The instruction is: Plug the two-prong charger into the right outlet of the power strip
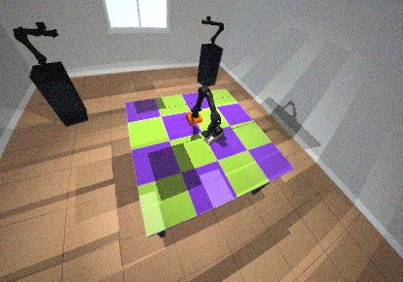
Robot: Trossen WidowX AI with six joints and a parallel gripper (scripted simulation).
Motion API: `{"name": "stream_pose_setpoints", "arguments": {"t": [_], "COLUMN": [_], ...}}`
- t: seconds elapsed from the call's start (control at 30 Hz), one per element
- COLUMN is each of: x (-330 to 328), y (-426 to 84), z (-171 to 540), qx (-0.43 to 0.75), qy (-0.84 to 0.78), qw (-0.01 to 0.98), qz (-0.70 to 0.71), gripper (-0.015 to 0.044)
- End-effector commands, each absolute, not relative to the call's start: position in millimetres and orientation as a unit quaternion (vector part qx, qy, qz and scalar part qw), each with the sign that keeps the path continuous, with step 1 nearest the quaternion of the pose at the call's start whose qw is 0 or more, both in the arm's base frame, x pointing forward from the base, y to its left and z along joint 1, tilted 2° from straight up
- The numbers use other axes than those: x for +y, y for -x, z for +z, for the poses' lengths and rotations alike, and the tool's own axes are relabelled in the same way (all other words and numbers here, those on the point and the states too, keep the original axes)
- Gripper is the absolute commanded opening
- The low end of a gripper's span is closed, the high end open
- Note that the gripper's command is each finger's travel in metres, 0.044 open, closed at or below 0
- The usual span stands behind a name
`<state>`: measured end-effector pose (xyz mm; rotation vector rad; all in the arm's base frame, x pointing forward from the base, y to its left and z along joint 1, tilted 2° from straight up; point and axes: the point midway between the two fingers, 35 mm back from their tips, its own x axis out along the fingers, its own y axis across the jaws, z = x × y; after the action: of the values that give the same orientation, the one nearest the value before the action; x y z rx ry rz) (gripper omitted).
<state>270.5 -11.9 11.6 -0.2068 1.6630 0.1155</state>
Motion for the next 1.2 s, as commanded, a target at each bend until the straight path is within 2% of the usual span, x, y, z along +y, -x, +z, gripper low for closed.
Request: {"name": "stream_pose_setpoints", "arguments": {"t": [0.0,0.27,0.83,1.17], "x": [-11.9,-11.9,-11.9,-12.4], "y": [-270.5,-270.5,-270.4,-268.0], "z": [11.5,11.5,11.5,11.5], "qx": [0.737,0.737,0.737,0.734], "qy": [0.092,0.092,0.092,0.091], "qw": [0.668,0.668,0.668,0.671], "qz": [0.051,0.051,0.051,0.052], "gripper": [0.0,0.0,0.044,0.044]}}
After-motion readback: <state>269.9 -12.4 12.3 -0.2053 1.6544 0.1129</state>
